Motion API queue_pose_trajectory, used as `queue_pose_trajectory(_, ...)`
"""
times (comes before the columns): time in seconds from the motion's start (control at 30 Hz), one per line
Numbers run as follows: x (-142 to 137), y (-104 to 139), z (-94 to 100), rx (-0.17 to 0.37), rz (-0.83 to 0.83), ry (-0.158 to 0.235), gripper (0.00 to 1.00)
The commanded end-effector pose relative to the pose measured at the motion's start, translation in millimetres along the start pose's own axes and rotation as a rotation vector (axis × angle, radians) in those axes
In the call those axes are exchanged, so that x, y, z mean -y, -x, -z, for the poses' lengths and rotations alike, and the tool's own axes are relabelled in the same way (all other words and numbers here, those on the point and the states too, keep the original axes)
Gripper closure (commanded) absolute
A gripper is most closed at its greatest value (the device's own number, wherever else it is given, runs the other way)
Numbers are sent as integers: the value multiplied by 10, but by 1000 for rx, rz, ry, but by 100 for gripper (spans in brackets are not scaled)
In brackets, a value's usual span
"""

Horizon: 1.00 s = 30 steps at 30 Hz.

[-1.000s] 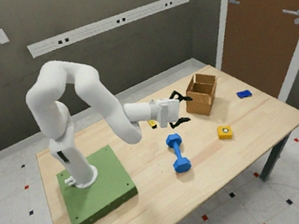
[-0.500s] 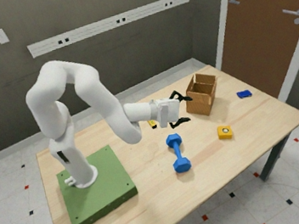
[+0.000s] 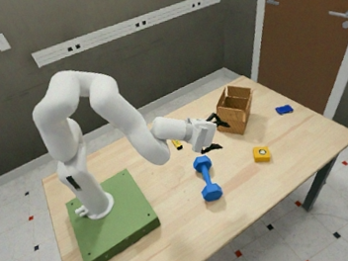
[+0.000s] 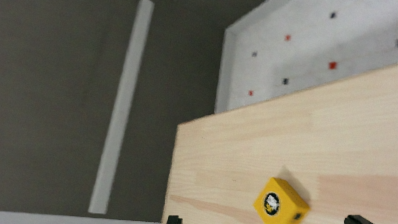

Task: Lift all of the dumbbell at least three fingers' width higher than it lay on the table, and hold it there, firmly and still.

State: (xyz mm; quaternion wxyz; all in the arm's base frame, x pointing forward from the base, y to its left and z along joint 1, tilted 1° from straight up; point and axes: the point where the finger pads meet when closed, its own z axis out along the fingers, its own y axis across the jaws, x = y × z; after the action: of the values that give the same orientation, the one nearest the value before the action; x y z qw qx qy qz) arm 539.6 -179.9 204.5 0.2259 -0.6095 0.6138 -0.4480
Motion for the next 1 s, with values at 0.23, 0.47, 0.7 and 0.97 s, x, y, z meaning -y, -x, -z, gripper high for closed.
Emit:
queue_pose_trajectory(0.23,-496,176,-365,85,-123,324,0)
queue_pose_trajectory(0.47,-825,292,-413,117,-195,525,0)
queue_pose_trajectory(0.7,-1102,389,-361,131,-257,709,0)
queue_pose_trajectory(0.97,-1406,495,-170,132,-328,947,0)
